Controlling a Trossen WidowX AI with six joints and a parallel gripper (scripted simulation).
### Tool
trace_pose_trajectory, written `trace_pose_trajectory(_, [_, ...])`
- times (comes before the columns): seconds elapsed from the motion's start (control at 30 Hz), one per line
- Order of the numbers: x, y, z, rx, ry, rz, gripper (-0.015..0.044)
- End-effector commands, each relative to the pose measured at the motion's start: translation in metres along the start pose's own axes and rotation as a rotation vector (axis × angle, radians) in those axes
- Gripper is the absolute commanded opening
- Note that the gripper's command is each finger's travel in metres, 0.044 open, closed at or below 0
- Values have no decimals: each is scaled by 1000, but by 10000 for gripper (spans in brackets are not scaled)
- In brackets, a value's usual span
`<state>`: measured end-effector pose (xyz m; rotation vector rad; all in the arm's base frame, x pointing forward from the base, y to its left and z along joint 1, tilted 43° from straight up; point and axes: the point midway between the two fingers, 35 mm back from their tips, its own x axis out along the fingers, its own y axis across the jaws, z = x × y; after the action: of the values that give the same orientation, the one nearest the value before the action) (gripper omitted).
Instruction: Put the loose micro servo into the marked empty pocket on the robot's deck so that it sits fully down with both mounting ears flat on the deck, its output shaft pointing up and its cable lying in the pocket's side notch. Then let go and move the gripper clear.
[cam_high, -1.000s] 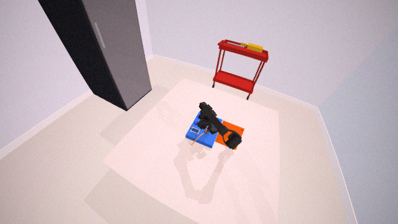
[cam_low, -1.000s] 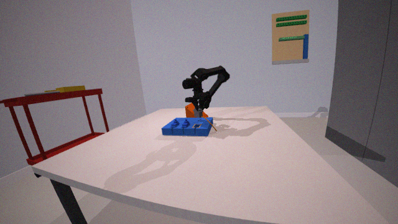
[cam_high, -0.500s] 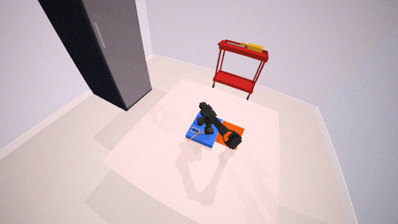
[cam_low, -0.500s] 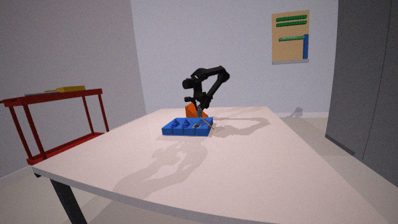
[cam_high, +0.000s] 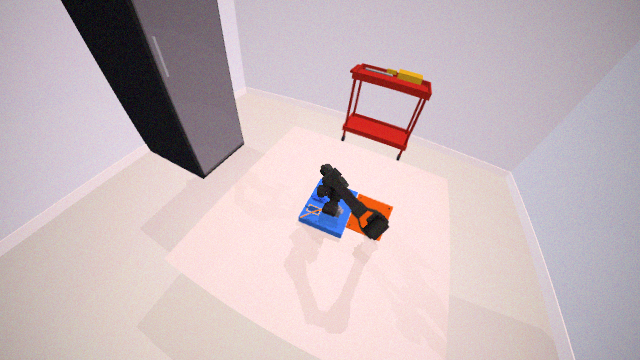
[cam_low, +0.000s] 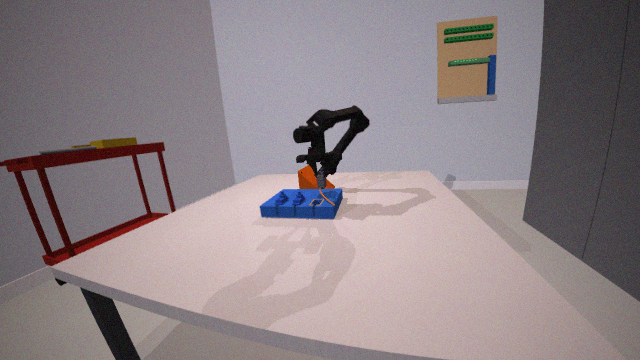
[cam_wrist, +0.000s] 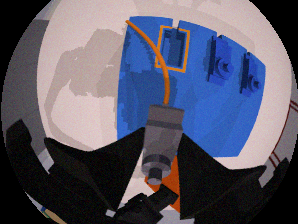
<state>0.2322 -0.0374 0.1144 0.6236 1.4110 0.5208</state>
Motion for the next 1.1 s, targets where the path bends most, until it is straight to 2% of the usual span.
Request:
trace_pose_trajectory(0.0, [0, 1, 0, 29, -1, 2, 0])
trace_pose_trajectory(1.07, [-1, -1, 109, 25, -6, 2, 0])
